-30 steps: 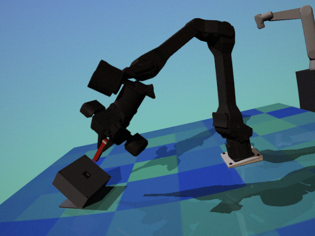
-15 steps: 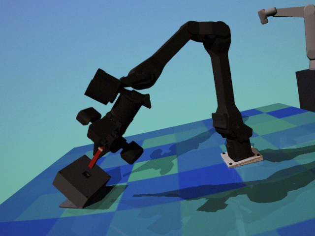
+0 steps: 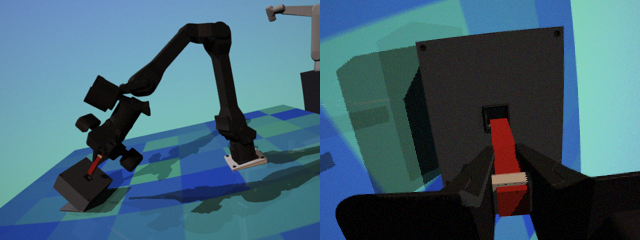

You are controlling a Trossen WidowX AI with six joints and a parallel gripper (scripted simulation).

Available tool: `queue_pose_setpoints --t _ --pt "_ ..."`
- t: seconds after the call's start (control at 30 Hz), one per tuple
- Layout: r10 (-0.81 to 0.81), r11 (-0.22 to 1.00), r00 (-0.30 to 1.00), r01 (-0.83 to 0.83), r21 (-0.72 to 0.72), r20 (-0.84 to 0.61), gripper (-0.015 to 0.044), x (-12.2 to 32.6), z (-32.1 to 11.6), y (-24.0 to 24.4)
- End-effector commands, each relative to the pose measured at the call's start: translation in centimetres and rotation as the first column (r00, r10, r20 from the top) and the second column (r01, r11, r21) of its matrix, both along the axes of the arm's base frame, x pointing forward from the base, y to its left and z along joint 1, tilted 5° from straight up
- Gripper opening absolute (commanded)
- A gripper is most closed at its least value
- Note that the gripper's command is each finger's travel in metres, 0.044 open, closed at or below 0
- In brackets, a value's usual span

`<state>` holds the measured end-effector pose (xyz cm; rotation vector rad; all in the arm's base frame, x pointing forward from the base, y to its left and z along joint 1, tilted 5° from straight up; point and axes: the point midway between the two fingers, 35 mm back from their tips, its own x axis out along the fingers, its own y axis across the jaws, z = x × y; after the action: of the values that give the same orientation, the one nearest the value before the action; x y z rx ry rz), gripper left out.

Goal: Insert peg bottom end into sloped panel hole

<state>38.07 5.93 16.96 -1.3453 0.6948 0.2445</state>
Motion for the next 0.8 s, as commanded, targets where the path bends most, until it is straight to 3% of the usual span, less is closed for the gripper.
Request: queue_pose_setpoints --t 0.0,0.77 --pt "0.004 1.000 1.000 -0.004 0.000 0.000 0.0000 0.40 -0.31 -0.09" --pt "0.000 1.000 1.000 0.000 -0.001 0.000 0.0000 0.68 -0.56 -0.20"
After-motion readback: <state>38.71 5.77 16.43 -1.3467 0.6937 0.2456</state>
